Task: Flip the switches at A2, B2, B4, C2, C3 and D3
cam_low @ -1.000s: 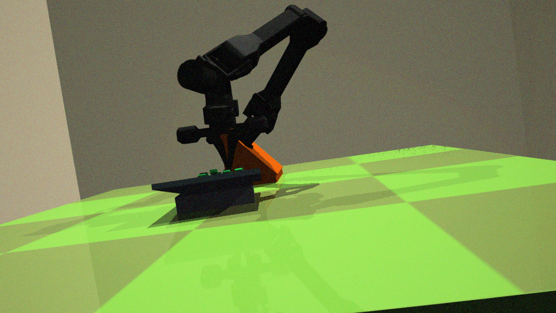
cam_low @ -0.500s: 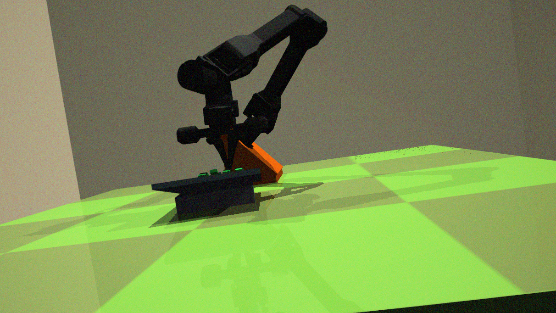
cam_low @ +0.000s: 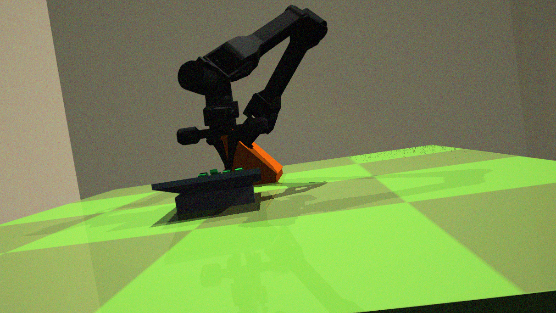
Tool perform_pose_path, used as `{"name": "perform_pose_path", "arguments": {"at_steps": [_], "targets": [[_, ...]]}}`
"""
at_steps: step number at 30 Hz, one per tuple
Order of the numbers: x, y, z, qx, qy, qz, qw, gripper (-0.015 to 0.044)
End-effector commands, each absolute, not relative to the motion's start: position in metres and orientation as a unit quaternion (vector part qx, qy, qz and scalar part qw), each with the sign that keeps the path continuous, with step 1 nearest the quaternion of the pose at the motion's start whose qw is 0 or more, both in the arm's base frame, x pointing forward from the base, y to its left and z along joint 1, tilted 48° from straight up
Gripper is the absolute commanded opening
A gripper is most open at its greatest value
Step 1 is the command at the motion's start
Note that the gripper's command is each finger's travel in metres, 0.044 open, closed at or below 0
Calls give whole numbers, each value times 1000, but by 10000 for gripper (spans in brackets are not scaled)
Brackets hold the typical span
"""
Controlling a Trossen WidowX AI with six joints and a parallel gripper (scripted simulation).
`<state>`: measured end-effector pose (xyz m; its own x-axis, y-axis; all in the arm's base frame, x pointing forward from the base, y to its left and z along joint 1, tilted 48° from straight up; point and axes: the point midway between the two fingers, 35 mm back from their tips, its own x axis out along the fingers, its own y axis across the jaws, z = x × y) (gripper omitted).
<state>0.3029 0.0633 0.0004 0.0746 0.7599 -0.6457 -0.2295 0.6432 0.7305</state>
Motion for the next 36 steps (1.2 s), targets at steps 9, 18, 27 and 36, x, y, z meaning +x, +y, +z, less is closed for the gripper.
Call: {"name": "perform_pose_path", "arguments": {"at_steps": [9,18,27,36], "targets": [[303,65,-1,231,580,355,696,0],[303,66,-2,231,580,355,696,0],[303,67,-2,231,580,355,696,0],[296,17,38,235,571,351,704,0]]}}
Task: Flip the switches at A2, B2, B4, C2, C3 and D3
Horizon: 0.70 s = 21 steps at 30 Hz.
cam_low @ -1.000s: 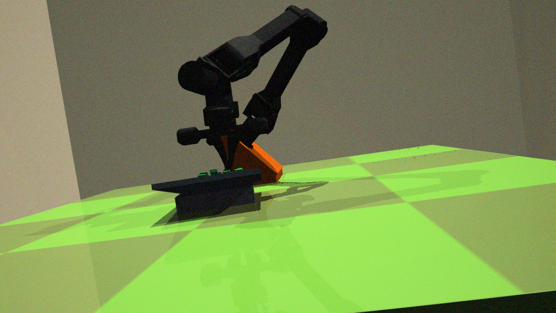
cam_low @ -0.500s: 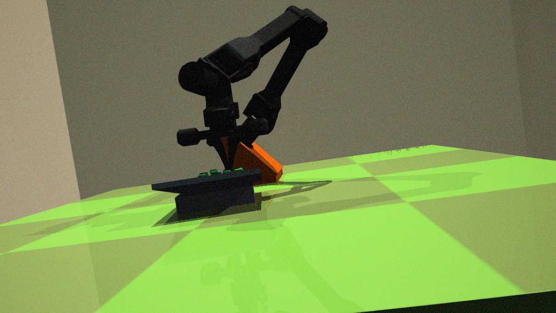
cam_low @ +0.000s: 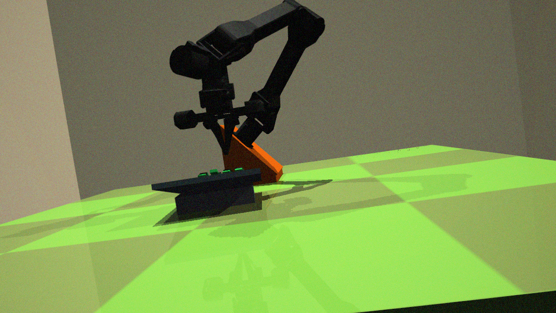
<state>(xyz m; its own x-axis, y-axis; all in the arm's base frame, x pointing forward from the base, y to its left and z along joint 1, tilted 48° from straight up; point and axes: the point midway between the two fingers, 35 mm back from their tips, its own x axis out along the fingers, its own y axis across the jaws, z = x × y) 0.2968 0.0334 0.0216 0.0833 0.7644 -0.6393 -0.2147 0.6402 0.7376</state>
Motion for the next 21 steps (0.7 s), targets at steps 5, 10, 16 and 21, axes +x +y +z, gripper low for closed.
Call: {"name": "perform_pose_path", "arguments": {"at_steps": [5,10,16,21], "targets": [[295,15,37,234,571,351,704,0],[283,0,17,234,572,351,704,0],[285,14,5,236,567,349,708,0],[286,27,-5,239,562,348,711,0]]}}
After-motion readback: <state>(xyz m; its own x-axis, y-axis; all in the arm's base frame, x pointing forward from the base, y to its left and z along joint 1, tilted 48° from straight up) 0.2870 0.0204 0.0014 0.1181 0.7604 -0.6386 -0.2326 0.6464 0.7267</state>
